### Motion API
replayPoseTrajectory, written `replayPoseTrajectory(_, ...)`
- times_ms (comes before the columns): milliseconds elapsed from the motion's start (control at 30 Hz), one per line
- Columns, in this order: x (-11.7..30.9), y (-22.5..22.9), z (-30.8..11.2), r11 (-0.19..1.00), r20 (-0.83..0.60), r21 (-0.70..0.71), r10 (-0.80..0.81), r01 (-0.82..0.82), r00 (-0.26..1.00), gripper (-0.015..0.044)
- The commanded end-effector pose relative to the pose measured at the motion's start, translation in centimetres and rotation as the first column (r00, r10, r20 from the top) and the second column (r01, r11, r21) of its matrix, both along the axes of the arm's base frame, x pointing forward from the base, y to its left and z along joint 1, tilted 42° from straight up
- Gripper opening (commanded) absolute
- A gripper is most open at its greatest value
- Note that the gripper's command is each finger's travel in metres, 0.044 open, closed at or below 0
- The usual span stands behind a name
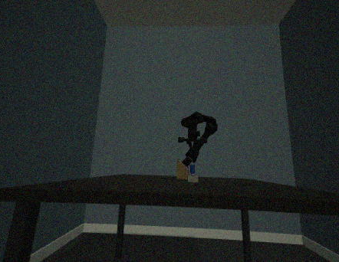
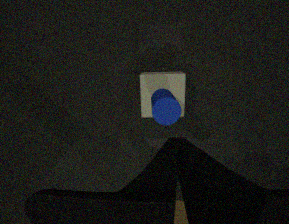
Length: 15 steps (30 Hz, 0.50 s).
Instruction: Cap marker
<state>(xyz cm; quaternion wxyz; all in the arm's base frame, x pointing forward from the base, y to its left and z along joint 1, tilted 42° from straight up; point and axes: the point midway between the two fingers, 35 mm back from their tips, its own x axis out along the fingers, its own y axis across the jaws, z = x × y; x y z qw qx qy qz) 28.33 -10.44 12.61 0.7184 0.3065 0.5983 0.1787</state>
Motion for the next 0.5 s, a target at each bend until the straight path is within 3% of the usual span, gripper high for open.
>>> replayPoseTrajectory(0,-0.71,-1.02,1.41,1.000,-0.005,0.002,0.009,-0.009,1.000,0.0000)
replayPoseTrajectory(67,-0.71,-1.02,1.41,1.000,-0.005,0.002,0.009,-0.009,1.000,0.0000)
replayPoseTrajectory(467,-0.71,-1.02,1.41,1.000,-0.005,0.002,0.009,-0.009,1.000,0.0315)
